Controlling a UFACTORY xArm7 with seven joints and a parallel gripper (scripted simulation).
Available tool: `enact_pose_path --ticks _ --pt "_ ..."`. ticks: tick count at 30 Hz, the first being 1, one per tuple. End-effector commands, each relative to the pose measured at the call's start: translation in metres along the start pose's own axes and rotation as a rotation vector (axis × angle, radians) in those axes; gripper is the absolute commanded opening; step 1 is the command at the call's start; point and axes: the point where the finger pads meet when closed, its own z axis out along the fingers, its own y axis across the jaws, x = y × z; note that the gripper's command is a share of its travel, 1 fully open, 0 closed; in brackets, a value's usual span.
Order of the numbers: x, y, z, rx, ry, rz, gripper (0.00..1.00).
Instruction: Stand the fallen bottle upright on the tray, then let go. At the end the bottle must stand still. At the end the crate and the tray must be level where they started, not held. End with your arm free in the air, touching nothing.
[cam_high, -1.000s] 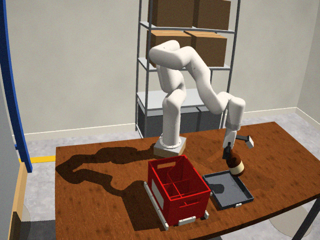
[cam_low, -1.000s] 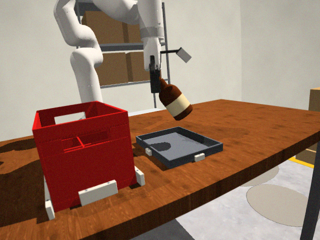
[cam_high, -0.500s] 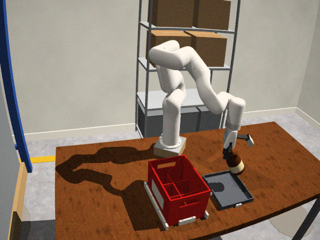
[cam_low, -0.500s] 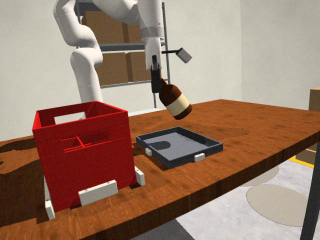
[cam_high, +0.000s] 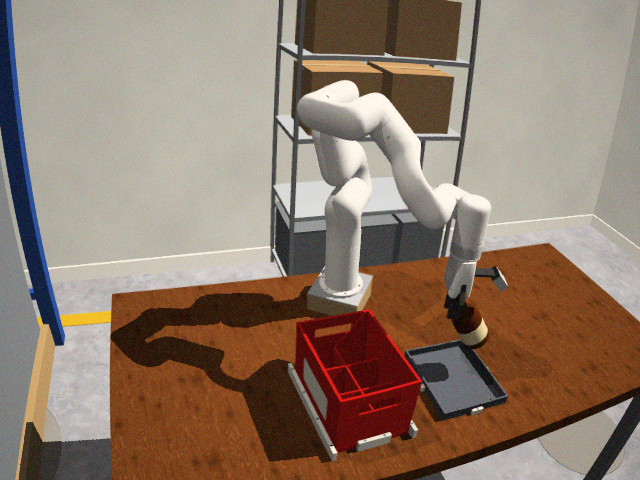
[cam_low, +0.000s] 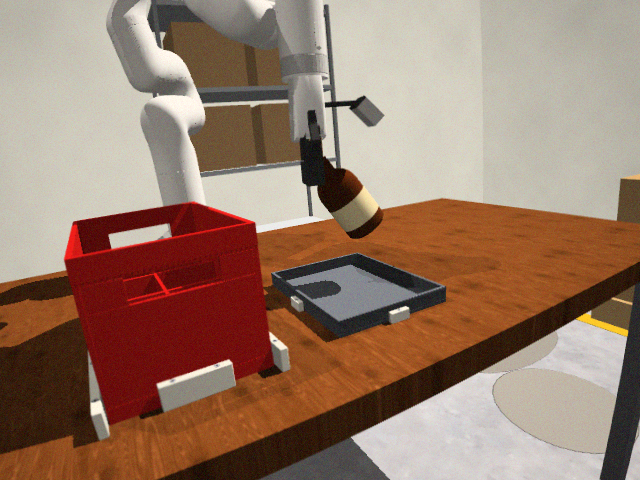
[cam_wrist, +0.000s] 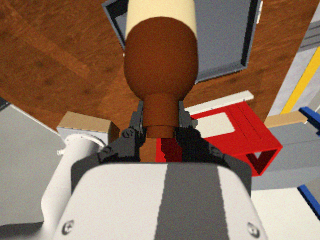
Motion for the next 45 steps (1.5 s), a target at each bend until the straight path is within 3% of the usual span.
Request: enact_pose_path --ticks 1,16,31,45 --pt "0.0011 0.0009 -0.0015 -0.002 0.003 -0.002 0.00" --pt "0.0011 0.0009 -0.0015 -0.002 0.003 -0.034 0.00" --pt "0.0011 0.0009 -0.0015 -0.003 0.003 -0.241 0.00" --pt "0.0011 0.0009 -0.0015 -0.003 0.003 -0.263 0.00"
